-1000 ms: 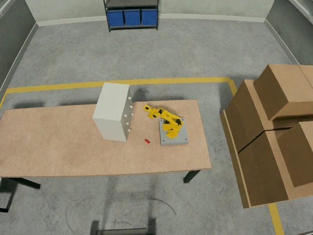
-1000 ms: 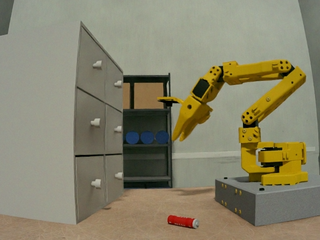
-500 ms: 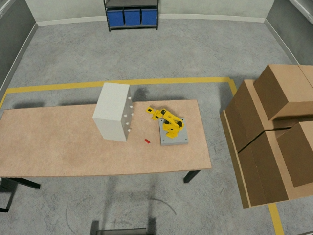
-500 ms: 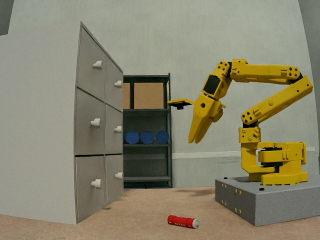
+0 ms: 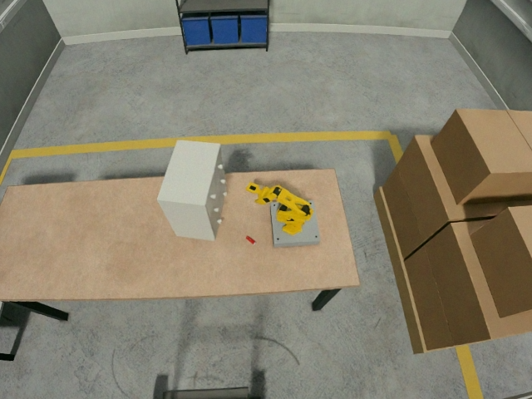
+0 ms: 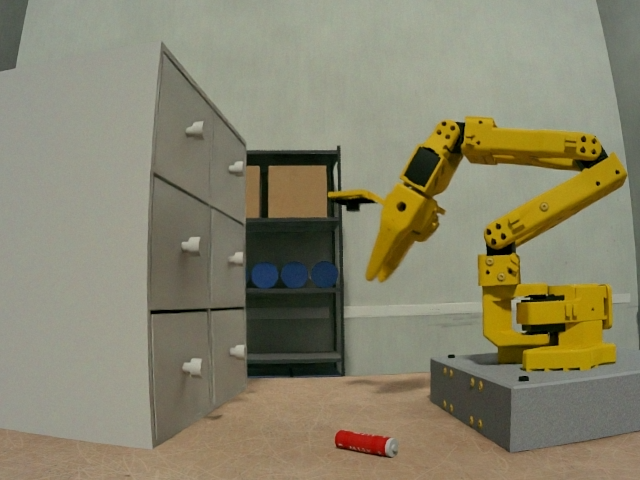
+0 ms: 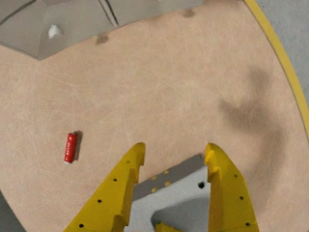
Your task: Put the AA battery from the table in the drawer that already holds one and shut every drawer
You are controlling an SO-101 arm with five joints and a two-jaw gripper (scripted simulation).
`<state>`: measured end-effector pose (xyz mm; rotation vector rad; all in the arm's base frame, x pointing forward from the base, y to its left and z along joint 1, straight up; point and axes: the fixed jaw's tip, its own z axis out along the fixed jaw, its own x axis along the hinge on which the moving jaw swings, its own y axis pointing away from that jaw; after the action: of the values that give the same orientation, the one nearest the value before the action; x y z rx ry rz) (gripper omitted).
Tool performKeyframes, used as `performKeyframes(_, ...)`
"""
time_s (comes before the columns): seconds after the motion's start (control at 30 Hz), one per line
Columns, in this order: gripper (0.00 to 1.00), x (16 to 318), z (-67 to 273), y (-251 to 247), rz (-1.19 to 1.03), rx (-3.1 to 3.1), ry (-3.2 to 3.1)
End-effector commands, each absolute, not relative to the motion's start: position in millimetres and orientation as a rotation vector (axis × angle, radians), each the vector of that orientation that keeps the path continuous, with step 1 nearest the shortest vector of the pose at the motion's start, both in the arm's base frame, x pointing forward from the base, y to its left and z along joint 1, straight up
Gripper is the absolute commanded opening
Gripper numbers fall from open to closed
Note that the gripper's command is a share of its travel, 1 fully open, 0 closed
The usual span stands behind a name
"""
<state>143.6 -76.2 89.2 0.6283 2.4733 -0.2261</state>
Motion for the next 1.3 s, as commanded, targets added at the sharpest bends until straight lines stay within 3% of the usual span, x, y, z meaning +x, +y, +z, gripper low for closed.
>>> performKeyframes(0.0,0.21,166.7,102.5,-68.6,-0.210,0.489,2.375)
performKeyframes(0.27,0.21,205.4,134.6,-38.8,-0.131,0.236,2.166)
performKeyframes(0.63,0.21,231.3,174.1,7.3,0.009,0.016,1.923)
performKeyframes(0.9,0.21,231.3,174.1,7.3,0.009,0.016,1.923)
performKeyframes(1.27,0.21,265.7,142.2,2.1,-0.005,0.033,1.922)
